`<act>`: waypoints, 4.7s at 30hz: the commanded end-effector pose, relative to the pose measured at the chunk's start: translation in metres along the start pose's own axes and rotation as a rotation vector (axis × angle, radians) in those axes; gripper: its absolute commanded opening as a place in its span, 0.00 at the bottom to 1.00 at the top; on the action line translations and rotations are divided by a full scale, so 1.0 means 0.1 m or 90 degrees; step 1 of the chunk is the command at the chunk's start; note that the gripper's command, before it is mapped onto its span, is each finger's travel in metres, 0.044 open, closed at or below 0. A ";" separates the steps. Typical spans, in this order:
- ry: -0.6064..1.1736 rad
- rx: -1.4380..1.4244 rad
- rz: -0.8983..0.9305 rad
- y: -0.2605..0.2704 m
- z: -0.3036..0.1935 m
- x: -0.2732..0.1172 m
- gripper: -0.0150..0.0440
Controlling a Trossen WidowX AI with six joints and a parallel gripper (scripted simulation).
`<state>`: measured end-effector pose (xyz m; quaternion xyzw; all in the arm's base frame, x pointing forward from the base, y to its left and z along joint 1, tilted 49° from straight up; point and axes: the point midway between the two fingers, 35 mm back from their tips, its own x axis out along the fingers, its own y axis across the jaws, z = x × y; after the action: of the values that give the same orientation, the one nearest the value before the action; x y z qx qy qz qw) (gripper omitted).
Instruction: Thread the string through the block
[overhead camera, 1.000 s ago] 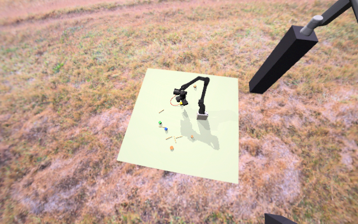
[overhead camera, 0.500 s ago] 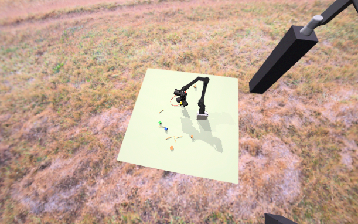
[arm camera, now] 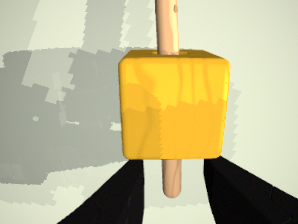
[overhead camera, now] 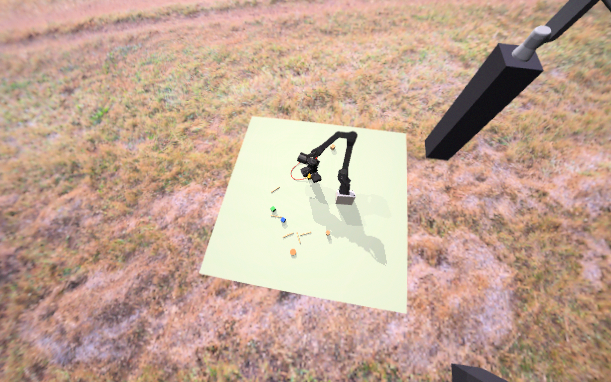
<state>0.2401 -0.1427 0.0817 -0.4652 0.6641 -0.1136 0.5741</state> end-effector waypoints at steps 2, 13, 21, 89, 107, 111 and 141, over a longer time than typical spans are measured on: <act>0.000 0.000 0.000 0.00 0.00 0.00 0.37; 0.000 0.000 0.000 0.00 0.00 0.00 0.25; -0.051 0.008 0.001 0.00 -0.02 0.03 0.25; -0.064 0.005 -0.023 0.02 -0.65 0.04 0.25; -0.064 0.004 -0.032 0.03 -0.87 0.04 0.25; -0.064 0.004 -0.034 0.03 -0.92 0.04 0.25; -0.064 0.008 -0.002 0.00 -1.09 0.15 0.25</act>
<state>0.1471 -0.1922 0.1054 -0.4680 0.6327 -0.0900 0.6104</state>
